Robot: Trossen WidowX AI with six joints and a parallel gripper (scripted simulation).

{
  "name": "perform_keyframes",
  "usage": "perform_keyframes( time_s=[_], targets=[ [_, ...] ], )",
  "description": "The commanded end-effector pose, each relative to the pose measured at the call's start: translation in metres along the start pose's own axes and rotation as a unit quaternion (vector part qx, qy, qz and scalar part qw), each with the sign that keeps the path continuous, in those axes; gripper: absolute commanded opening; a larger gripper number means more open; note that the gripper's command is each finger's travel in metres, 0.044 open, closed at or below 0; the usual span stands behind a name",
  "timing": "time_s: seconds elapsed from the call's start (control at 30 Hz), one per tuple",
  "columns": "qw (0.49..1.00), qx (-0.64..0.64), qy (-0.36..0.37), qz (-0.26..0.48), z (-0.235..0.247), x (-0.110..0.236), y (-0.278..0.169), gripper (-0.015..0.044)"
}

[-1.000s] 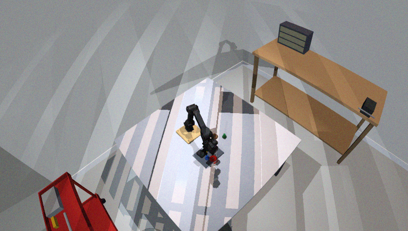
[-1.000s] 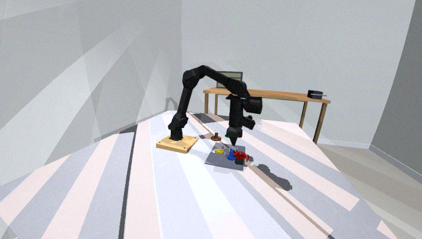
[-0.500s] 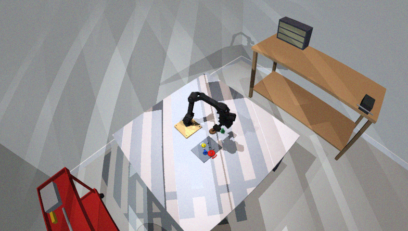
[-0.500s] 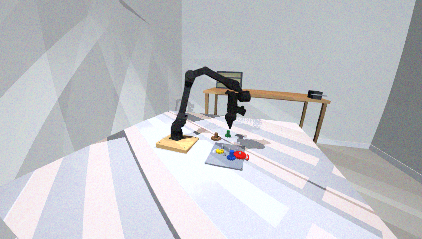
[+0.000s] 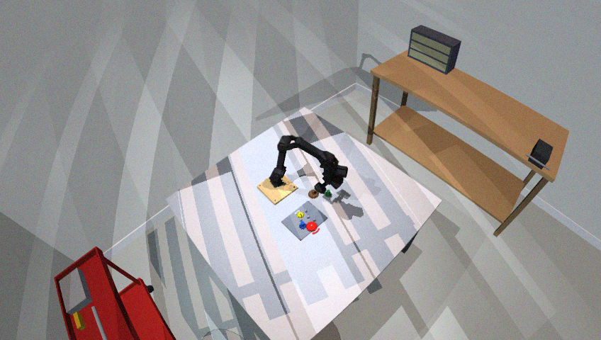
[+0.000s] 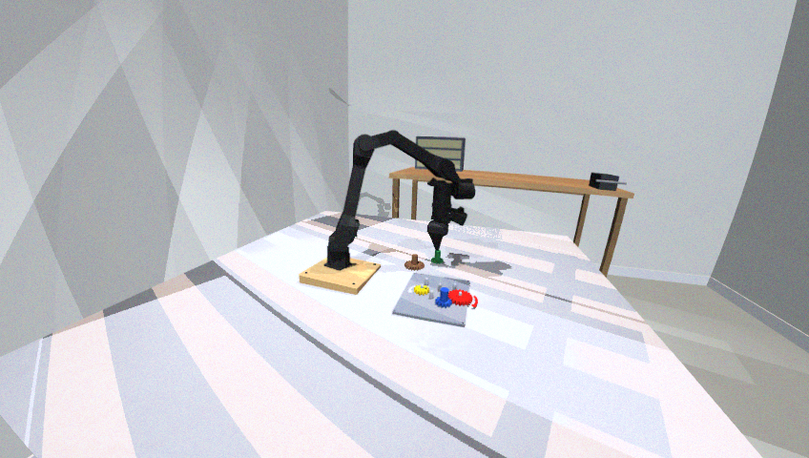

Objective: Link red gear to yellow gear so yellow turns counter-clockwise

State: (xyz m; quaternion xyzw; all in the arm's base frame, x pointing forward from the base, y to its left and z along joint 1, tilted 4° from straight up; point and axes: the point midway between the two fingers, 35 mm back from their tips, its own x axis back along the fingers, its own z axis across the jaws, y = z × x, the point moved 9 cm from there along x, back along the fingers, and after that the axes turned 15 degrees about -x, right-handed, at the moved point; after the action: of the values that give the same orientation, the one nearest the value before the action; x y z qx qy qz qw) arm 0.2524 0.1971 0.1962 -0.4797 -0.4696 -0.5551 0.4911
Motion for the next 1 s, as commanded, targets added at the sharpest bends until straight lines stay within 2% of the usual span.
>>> perform_keyframes(
  time_s=[0.0,0.73,0.97],
  targets=[
    [1.0,-0.002,-0.002,0.001,-0.001,-0.005,0.0,0.044],
    [1.0,-0.002,-0.002,0.001,-0.001,-0.032,-0.001,0.044],
    [1.0,-0.002,-0.002,0.001,-0.001,-0.032,-0.001,0.0256]
  ],
)
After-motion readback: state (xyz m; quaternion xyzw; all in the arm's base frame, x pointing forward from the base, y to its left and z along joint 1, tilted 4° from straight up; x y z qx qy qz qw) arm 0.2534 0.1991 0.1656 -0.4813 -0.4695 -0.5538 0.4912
